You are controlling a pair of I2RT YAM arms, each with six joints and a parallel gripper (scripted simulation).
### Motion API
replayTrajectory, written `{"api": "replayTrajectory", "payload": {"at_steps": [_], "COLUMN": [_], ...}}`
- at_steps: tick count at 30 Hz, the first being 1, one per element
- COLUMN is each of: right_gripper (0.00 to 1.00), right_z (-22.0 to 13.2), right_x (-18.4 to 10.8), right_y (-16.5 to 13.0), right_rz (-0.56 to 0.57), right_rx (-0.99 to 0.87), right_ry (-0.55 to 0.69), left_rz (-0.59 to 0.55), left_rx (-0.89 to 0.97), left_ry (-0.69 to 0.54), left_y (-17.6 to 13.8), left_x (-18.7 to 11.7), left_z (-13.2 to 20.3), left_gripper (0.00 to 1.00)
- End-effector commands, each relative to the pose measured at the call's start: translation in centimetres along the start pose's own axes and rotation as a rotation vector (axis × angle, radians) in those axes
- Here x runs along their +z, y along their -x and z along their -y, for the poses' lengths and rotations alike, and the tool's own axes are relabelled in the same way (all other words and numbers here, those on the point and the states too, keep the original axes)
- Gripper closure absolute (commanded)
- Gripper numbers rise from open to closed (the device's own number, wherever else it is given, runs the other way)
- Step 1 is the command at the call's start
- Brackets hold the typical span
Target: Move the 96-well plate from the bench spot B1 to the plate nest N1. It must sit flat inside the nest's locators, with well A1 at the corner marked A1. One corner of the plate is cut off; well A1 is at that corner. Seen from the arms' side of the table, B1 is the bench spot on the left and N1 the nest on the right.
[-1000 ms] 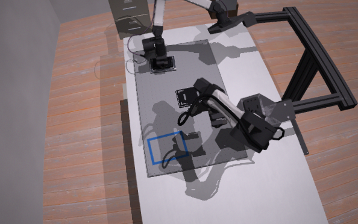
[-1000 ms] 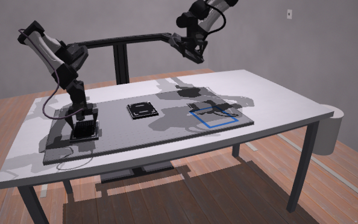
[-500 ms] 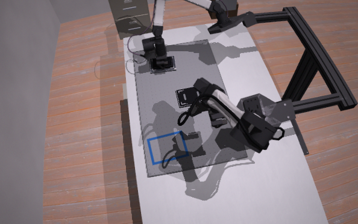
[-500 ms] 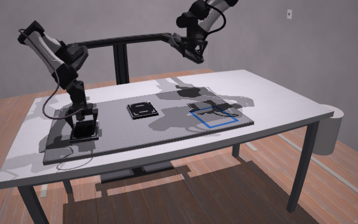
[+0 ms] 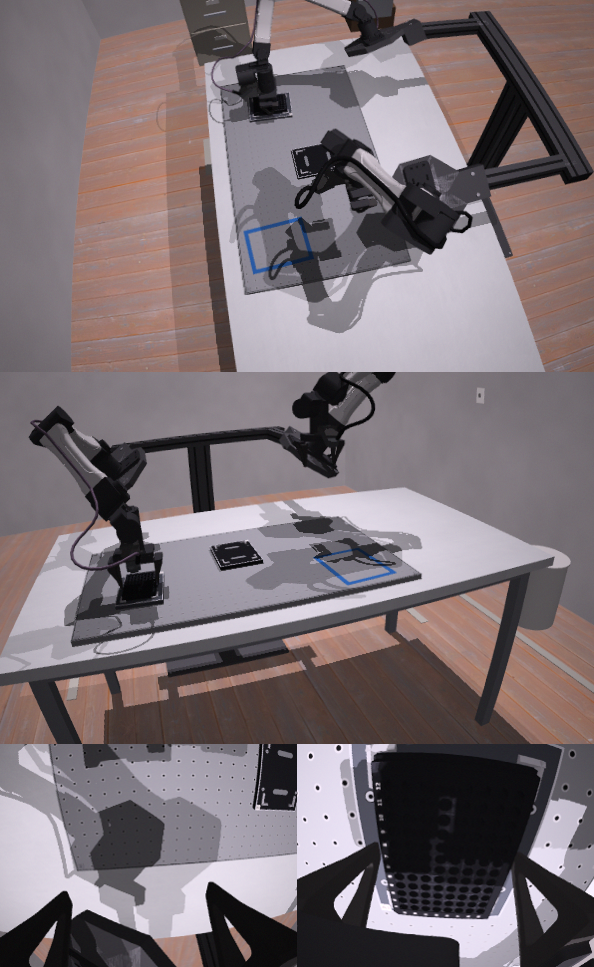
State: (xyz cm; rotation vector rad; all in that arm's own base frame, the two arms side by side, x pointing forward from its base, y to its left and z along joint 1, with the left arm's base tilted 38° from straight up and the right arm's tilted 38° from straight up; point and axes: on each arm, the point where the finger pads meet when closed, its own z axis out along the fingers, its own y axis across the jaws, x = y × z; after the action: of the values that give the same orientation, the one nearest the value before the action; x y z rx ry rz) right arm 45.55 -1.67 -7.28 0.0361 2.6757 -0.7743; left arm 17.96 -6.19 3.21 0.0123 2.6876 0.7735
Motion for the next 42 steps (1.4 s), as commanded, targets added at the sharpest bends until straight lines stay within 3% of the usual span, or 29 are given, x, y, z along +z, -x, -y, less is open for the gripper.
{"api": "replayTrajectory", "payload": {"at_steps": [1, 6, 10, 17, 20, 21, 24, 42], "right_gripper": [0.00, 0.00, 0.00, 0.00, 0.00, 0.00, 0.00, 0.00], "right_z": [-0.1, 0.3, 0.1, -0.4, -0.4, -0.1, -0.3, -0.3], "right_x": [-0.3, 0.8, -1.6, -2.2, -2.2, -0.9, -2.5, -5.7], "right_y": [0.5, -0.2, 1.3, 0.5, 0.4, -0.6, 0.4, 0.5], "right_rz": [0.011, -0.023, 0.030, 0.024, 0.022, -0.013, 0.024, 0.030], "right_rx": [-0.001, -0.007, 0.005, -0.010, -0.009, -0.011, -0.009, -0.006], "right_ry": [0.004, 0.000, 0.011, 0.009, 0.008, -0.003, 0.005, 0.005], "left_rz": [0.003, 0.003, 0.003, 0.003, 0.003, 0.003, 0.003, 0.003], "left_rx": [0.004, 0.004, 0.004, 0.004, 0.004, 0.004, 0.004, 0.004], "left_ry": [0.004, 0.004, 0.004, 0.004, 0.004, 0.004, 0.004, 0.004], "left_y": [0.0, 0.0, 0.0, 0.0, 0.0, 0.0, 0.0, 0.0], "left_x": [-0.1, -0.1, -0.1, -0.1, -0.1, -0.1, -0.1, -0.1], "left_z": [-0.1, -0.1, -0.1, -0.1, -0.1, -0.1, -0.1, -0.1], "left_gripper": [0.00, 0.00, 0.00, 0.00, 0.00, 0.00, 0.00, 0.00]}}
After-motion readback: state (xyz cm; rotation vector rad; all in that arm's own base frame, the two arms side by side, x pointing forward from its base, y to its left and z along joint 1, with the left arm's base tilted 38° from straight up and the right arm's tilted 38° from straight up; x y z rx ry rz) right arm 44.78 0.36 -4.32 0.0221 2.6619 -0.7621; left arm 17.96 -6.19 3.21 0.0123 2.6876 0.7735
